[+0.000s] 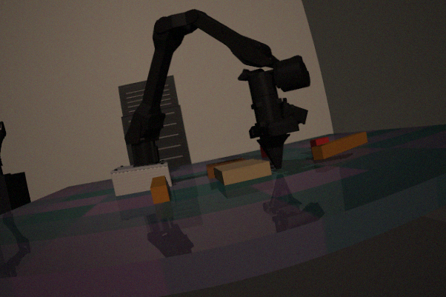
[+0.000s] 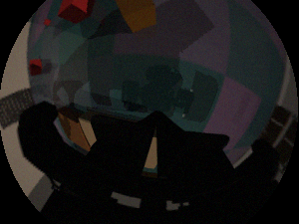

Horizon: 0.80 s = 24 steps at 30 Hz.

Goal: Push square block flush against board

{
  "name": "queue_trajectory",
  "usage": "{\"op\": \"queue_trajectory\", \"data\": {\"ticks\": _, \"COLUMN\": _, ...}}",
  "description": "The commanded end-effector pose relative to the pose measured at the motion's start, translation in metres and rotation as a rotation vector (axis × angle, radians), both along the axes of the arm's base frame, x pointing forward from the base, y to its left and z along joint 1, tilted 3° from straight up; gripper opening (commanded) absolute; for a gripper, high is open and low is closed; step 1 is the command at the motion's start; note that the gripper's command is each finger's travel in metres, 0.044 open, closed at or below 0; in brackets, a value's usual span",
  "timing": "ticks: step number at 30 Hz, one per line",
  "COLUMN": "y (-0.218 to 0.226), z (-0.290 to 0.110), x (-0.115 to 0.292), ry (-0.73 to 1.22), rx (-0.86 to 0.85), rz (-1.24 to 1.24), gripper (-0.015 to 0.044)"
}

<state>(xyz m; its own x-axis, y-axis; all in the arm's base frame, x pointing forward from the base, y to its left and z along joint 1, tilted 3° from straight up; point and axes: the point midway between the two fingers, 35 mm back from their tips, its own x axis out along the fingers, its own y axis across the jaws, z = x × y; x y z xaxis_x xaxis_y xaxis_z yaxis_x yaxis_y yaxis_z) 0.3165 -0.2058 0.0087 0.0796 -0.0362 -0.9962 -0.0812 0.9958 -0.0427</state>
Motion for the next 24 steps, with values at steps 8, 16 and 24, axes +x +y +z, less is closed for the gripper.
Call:
{"op": "queue_trajectory", "data": {"ticks": 8, "y": -0.001, "z": -0.001, "x": -0.009, "ry": 0.001, "rx": 0.003, "rz": 0.004, "gripper": 0.0000}}
{"op": "queue_trajectory", "data": {"ticks": 16, "y": -0.002, "z": -0.002, "x": -0.014, "ry": 0.002, "rx": 0.003, "rz": 0.004, "gripper": 0.0000}}
{"op": "queue_trajectory", "data": {"ticks": 24, "y": -0.003, "z": -0.002, "x": -0.020, "ry": 0.002, "rx": 0.003, "rz": 0.004, "gripper": 0.0000}}
